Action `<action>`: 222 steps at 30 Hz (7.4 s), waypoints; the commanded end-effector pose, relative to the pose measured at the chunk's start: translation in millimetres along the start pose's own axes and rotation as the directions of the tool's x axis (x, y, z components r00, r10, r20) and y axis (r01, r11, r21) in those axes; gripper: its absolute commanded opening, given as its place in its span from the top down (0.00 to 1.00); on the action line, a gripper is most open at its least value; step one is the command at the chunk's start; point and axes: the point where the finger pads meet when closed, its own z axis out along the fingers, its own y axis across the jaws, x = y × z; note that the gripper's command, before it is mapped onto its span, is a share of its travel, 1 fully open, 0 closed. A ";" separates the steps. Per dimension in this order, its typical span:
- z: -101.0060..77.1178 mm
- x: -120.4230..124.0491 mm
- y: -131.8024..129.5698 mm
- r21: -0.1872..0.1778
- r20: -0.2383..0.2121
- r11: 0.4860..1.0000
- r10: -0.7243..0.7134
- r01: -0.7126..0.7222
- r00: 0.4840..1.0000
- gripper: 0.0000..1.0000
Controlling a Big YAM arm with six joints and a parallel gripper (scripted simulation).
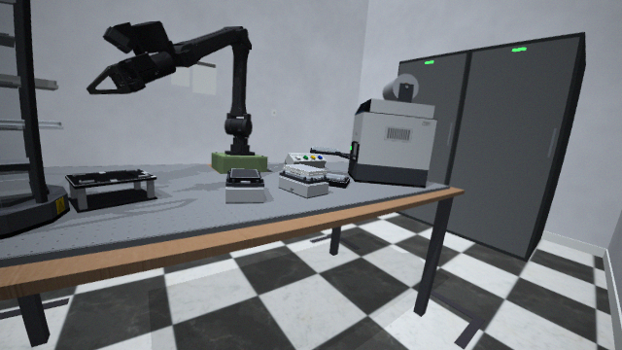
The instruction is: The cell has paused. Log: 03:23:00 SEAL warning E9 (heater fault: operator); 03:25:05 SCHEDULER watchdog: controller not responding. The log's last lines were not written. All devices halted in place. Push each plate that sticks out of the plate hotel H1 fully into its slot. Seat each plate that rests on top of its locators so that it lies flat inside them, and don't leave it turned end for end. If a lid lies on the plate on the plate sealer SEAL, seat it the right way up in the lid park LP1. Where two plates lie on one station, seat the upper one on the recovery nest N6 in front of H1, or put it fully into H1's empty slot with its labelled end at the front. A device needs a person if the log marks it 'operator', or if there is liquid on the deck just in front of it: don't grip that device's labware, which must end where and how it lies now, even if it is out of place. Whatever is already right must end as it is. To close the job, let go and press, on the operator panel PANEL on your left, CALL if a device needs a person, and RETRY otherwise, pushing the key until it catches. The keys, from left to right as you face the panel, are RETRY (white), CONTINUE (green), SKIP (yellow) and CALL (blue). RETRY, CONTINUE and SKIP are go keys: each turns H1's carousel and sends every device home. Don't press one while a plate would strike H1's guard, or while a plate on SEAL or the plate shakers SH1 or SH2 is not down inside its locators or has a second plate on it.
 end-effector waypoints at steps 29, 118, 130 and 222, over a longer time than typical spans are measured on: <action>38.9 -51.2 0.9 -0.001 0.042 1.000 0.011 -0.011 0.999 1.00; 74.7 -72.1 -0.4 0.001 0.043 1.000 0.012 -0.012 0.999 1.00; 79.0 -74.6 -0.6 0.001 0.043 1.000 0.012 -0.012 0.999 1.00; 50.6 -59.1 7.9 -0.017 0.055 1.000 0.025 -0.024 0.998 1.00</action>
